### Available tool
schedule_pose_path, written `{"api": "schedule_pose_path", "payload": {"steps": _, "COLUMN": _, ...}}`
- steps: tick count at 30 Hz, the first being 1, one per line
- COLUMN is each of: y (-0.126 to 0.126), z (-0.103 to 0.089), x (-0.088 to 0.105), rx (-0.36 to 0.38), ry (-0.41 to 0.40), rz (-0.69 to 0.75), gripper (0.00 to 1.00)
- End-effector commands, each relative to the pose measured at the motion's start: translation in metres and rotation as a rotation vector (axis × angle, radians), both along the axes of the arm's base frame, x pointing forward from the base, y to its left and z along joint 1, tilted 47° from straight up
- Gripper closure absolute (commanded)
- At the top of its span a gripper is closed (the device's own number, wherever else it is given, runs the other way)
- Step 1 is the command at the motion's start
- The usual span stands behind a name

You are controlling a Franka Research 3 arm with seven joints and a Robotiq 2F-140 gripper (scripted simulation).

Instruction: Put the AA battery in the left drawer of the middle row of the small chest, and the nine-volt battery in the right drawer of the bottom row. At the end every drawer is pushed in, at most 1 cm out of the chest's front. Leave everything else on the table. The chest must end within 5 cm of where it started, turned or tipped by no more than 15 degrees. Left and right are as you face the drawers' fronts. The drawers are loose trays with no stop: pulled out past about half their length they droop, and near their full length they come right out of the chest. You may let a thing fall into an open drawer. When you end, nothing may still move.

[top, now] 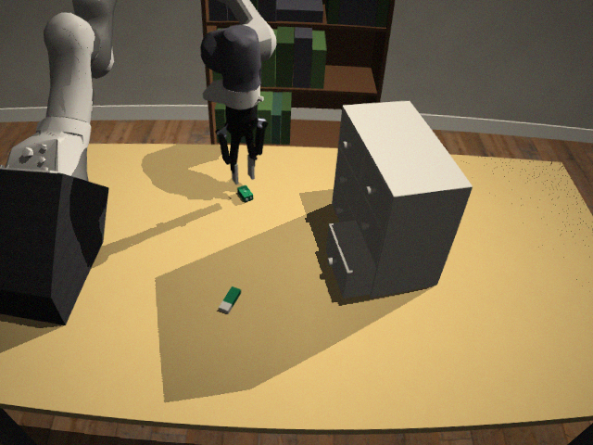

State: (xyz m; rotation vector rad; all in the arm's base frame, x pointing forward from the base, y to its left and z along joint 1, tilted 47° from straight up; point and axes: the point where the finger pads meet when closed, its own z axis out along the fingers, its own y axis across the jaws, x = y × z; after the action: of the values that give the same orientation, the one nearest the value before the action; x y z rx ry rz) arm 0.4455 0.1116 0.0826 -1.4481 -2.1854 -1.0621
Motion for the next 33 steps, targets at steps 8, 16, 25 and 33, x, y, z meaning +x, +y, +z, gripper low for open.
{"api": "schedule_pose_path", "payload": {"steps": 8, "y": 0.014, "z": -0.014, "x": 0.007, "rx": -0.006, "ry": -0.010, "rz": -0.002, "gripper": 0.74}}
{"api": "schedule_pose_path", "payload": {"steps": 16, "y": 0.023, "z": -0.022, "x": 0.009, "rx": -0.006, "ry": -0.010, "rz": -0.002, "gripper": 0.74}}
{"api": "schedule_pose_path", "payload": {"steps": 25, "y": 0.023, "z": -0.023, "x": 0.009, "rx": -0.006, "ry": -0.010, "rz": -0.002, "gripper": 0.74}}
{"api": "schedule_pose_path", "payload": {"steps": 33, "y": 0.023, "z": -0.023, "x": 0.009, "rx": -0.006, "ry": -0.010, "rz": -0.002, "gripper": 0.74}}
